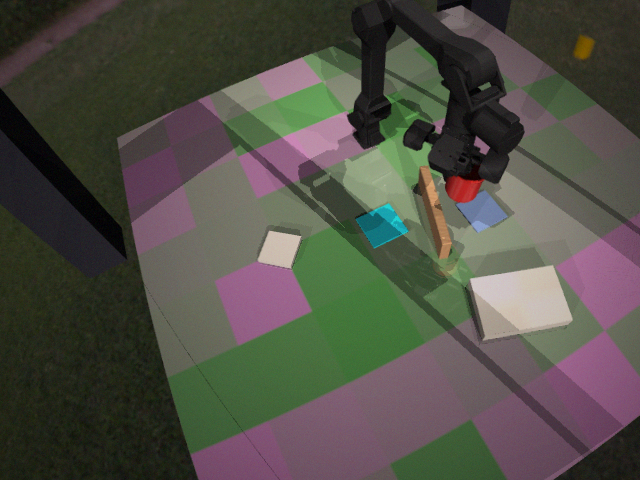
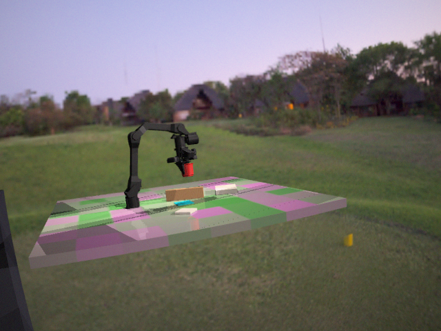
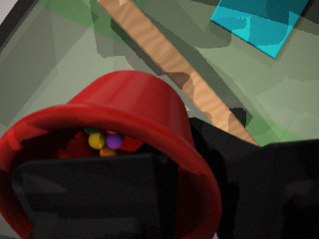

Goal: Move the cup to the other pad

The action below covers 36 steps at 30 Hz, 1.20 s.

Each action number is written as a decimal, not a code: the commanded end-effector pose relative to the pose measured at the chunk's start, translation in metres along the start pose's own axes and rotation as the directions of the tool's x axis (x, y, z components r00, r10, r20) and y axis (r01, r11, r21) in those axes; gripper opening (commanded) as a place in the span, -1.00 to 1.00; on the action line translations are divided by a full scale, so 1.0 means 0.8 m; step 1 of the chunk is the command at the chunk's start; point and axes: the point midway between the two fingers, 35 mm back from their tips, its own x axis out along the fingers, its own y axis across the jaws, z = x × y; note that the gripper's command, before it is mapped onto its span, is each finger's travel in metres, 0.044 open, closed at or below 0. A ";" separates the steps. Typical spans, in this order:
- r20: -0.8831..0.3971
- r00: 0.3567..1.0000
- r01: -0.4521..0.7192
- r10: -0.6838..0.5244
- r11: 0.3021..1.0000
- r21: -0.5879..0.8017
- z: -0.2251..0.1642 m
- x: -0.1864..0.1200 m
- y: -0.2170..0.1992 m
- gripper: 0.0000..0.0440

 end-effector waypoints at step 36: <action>0.133 0.988 -0.106 0.073 0.961 0.257 0.112 0.013 -0.086 -1.00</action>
